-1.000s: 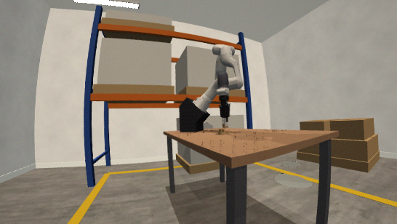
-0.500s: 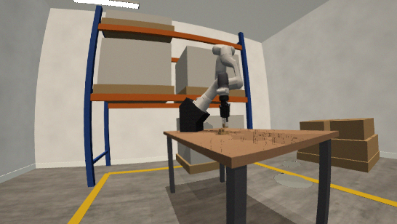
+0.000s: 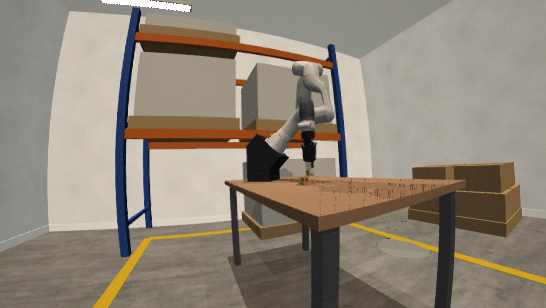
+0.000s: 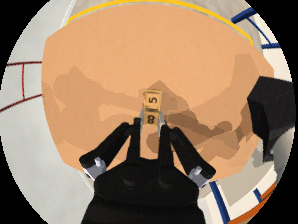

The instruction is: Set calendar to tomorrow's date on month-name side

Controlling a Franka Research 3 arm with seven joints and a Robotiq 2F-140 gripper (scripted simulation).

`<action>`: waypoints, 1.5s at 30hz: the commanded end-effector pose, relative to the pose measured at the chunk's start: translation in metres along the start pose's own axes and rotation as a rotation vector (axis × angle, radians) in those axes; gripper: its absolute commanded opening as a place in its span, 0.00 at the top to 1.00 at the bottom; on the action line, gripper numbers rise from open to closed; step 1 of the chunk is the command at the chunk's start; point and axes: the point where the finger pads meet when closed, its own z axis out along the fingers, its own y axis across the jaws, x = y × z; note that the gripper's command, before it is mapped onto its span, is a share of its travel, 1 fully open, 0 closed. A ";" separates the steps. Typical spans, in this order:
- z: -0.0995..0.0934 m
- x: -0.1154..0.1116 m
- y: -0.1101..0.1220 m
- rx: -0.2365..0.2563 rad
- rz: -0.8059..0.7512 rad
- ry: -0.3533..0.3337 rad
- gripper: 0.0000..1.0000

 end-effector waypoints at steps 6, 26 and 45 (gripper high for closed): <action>0.000 -0.001 -0.001 0.001 -0.006 0.000 0.83; 0.010 -0.001 -0.001 0.001 -0.006 0.000 0.83; 0.023 -0.001 -0.001 0.001 -0.006 0.000 0.83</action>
